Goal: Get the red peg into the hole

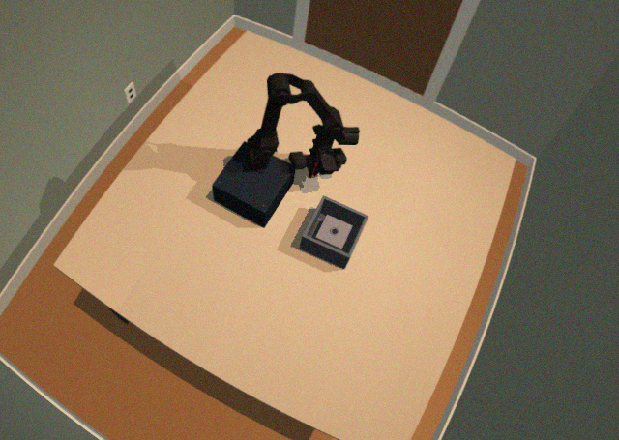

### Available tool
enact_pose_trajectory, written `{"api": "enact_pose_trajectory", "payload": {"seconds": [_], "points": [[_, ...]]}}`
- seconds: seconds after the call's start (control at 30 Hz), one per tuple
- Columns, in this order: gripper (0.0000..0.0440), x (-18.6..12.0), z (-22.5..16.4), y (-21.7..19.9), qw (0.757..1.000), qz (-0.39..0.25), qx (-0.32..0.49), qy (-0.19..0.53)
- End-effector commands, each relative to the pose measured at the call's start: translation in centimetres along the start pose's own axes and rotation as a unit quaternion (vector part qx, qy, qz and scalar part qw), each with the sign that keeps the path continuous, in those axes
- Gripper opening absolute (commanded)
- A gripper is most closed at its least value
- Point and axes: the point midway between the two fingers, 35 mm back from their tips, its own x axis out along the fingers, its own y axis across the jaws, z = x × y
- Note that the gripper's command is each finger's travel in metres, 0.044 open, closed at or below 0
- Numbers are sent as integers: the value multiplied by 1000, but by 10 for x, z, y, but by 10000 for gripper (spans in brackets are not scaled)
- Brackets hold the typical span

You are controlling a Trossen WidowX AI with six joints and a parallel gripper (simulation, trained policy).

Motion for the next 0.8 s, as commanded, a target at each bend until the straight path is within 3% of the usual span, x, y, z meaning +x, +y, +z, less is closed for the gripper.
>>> {"api": "enact_pose_trajectory", "payload": {"seconds": [0.0, 0.77], "points": [[0, -13, 11, 1, 1000, 11, -12, -21], [0, -81, 80, 8, 994, 32, -61, -89]]}}
